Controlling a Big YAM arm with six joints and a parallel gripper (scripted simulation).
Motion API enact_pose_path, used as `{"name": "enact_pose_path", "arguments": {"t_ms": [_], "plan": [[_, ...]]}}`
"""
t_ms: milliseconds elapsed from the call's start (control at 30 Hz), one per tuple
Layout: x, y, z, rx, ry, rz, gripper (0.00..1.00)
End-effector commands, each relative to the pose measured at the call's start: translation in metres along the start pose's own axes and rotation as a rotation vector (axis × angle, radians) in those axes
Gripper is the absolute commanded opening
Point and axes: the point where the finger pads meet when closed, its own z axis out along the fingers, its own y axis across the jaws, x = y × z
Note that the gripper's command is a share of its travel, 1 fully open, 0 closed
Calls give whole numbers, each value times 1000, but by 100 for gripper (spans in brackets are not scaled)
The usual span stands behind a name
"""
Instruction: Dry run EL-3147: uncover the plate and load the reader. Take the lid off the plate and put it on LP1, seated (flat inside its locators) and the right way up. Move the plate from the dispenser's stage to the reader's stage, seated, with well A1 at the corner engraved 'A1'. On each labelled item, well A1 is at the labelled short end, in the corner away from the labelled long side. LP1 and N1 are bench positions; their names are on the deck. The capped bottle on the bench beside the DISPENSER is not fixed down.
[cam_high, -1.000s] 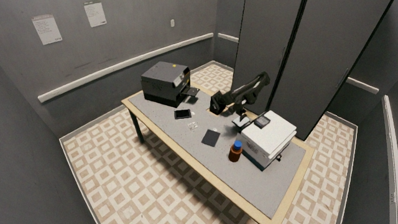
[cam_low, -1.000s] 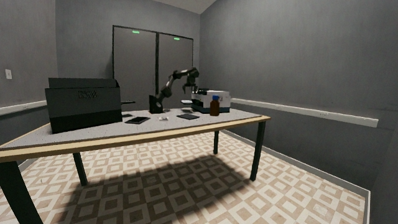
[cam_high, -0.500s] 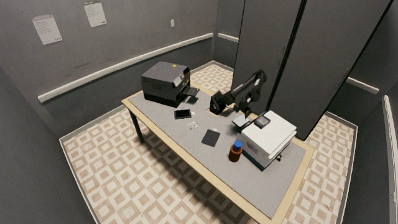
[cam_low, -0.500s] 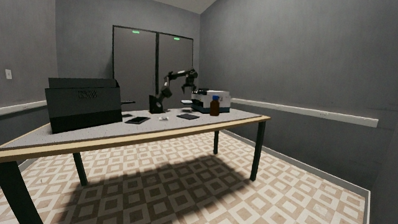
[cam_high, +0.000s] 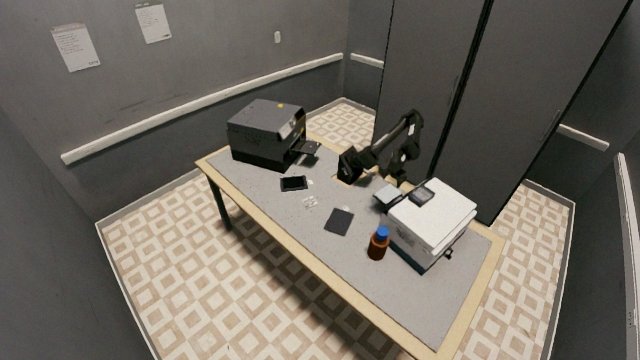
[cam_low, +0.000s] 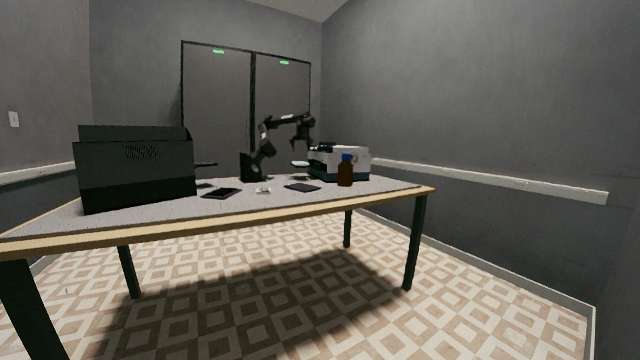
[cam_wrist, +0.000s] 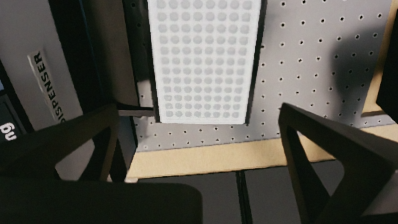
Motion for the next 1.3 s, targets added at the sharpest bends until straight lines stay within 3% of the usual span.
{"name": "enact_pose_path", "arguments": {"t_ms": [0, 267, 600, 967, 1267], "plan": [[-10, 8, -3, -11, -19, 8, 100], [-14, -4, 6, -1, -7, 31, 100], [-7, 12, -2, -8, -16, -26, 100], [-9, 10, -2, -14, -32, -8, 100], [-9, -2, 13, 4, 9, 25, 100]]}}
